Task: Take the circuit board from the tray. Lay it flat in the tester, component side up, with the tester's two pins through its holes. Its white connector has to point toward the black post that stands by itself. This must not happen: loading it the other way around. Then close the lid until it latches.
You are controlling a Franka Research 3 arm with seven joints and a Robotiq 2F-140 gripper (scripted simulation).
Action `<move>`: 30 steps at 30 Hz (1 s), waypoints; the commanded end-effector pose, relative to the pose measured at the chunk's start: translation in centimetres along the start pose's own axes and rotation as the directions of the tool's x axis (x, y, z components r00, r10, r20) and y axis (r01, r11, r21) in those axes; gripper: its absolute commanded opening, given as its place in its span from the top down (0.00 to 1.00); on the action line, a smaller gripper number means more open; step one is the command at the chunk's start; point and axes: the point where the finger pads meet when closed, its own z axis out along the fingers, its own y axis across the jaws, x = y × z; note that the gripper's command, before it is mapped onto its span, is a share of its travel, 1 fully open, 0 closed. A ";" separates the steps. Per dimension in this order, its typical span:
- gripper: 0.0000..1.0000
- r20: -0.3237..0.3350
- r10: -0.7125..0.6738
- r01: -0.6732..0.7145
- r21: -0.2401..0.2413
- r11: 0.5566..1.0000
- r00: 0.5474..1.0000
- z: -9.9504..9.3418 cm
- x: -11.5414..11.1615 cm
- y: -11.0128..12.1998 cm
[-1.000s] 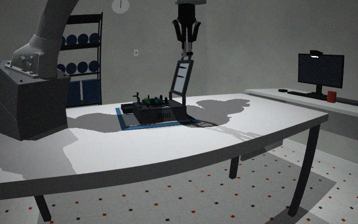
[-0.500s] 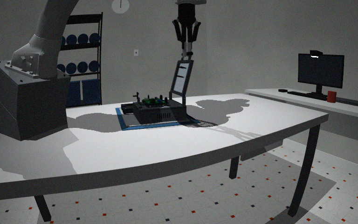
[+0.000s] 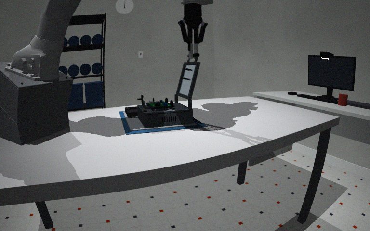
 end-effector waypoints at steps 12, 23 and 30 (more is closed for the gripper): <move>1.00 -0.002 -0.001 0.001 0.000 1.000 1.000 0.1 0.2 0.0; 1.00 -0.002 -0.001 0.001 0.000 1.000 1.000 0.1 0.2 0.3; 1.00 -0.002 -0.001 0.001 0.000 1.000 1.000 0.0 0.2 0.4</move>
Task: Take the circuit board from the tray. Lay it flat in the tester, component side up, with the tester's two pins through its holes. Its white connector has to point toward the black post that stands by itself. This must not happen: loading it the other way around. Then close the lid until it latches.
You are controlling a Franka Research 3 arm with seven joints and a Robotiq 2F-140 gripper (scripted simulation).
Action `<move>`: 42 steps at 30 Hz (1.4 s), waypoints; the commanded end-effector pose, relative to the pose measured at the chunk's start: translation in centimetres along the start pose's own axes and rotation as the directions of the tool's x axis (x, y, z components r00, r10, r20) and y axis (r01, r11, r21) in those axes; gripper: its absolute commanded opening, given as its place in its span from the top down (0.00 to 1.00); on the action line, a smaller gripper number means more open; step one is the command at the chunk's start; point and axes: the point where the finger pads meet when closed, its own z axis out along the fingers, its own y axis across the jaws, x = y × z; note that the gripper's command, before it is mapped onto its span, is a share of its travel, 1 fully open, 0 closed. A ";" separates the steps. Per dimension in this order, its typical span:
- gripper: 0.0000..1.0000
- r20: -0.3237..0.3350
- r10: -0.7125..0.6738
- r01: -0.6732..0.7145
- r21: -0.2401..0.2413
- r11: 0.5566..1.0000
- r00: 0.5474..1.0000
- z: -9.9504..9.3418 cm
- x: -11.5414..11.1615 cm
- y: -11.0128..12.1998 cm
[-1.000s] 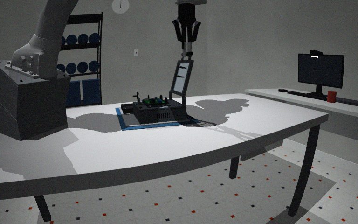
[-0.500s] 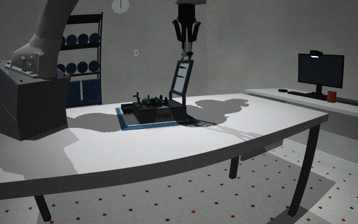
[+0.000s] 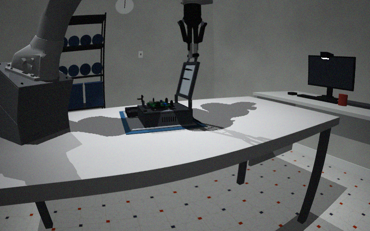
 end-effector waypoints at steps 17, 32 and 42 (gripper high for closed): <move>1.00 -0.004 0.002 -0.002 -0.004 1.000 1.000 -0.1 0.2 1.1; 1.00 -0.004 0.002 -0.002 -0.004 1.000 1.000 -0.3 0.2 2.3; 1.00 -0.004 0.002 -0.002 -0.004 1.000 1.000 -0.4 0.2 3.4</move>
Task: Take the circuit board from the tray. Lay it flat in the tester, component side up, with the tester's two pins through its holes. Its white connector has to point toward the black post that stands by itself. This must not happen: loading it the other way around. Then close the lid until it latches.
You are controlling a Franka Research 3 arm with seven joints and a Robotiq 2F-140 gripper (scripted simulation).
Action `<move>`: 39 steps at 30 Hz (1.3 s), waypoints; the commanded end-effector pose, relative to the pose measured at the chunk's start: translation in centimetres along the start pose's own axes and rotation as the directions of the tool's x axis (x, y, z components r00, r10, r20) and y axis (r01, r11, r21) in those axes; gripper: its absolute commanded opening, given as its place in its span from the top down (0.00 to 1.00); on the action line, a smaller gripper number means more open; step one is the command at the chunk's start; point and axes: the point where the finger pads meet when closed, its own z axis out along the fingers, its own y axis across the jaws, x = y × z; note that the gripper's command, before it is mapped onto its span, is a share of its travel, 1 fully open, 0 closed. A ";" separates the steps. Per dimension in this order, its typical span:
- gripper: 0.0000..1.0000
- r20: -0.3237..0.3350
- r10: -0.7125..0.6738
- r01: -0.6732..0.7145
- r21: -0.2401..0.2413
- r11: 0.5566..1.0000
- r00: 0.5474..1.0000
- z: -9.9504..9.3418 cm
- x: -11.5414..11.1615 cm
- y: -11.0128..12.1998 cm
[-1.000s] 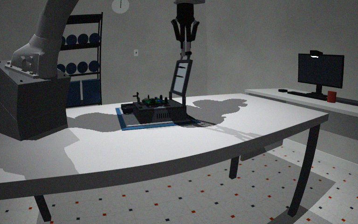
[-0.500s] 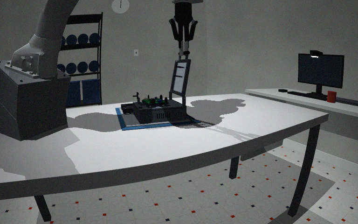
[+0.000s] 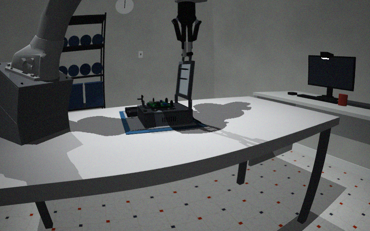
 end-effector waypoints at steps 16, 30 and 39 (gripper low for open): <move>1.00 -0.008 0.007 -0.007 -0.010 1.000 1.000 0.1 0.2 2.8; 1.00 -0.008 0.007 -0.007 -0.010 1.000 1.000 0.3 0.2 5.0; 1.00 -0.008 0.007 -0.007 -0.010 1.000 1.000 0.7 0.2 6.8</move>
